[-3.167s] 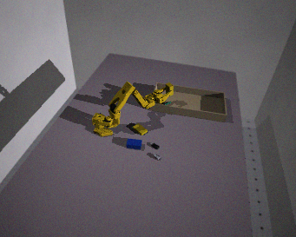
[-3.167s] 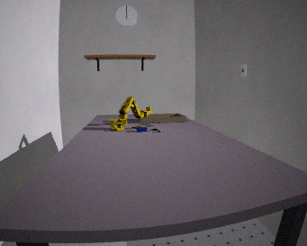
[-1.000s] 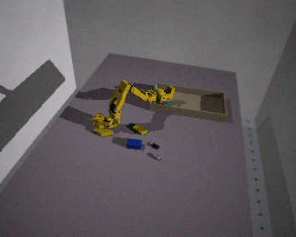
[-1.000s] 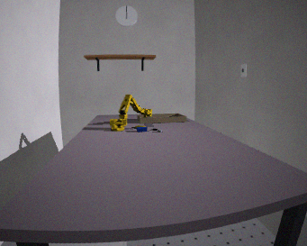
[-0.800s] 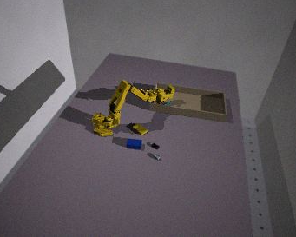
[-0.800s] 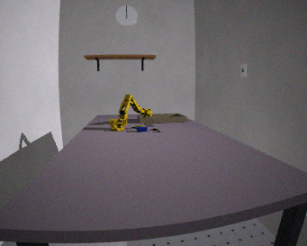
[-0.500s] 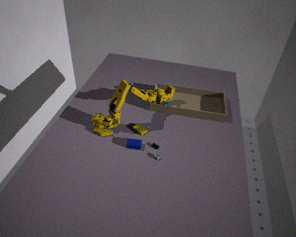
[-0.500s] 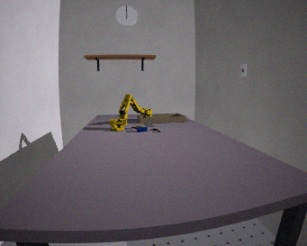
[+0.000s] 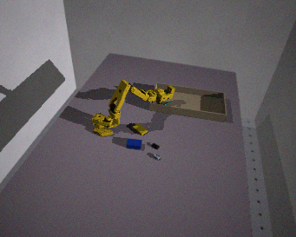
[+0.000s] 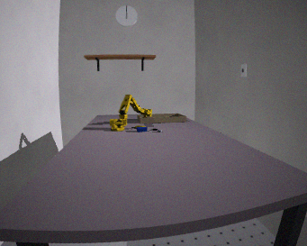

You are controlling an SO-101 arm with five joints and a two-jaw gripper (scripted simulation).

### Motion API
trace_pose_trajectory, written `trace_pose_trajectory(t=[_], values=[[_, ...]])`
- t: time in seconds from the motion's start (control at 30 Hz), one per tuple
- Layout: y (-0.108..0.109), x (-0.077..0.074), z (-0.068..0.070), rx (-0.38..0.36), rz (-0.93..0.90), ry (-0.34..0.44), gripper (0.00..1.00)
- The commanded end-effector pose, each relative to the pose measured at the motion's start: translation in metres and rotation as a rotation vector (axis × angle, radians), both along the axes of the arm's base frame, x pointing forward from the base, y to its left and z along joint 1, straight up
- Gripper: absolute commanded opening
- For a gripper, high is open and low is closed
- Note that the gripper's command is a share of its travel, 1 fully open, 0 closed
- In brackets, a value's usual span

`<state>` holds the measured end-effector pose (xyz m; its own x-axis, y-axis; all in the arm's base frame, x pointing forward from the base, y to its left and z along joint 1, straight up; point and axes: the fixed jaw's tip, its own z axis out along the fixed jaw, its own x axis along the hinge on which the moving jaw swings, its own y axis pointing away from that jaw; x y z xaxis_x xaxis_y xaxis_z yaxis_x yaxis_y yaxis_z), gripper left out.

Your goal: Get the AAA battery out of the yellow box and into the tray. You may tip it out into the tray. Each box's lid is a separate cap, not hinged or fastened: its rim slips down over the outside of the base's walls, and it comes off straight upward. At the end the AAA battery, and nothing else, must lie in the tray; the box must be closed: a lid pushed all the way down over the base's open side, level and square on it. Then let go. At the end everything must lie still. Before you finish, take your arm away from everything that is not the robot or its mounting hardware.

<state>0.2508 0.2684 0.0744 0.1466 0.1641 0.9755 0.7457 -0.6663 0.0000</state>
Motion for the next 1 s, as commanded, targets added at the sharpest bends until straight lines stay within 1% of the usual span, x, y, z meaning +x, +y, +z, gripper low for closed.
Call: trace_pose_trajectory(t=[0.0,0.37,0.97], values=[[0.002,0.002,0.018,0.031,0.0,-0.036,0.2],[0.003,0.003,0.022,0.03,-0.001,-0.038,0.2],[0.004,0.006,0.035,0.026,-0.002,-0.042,0.2]])
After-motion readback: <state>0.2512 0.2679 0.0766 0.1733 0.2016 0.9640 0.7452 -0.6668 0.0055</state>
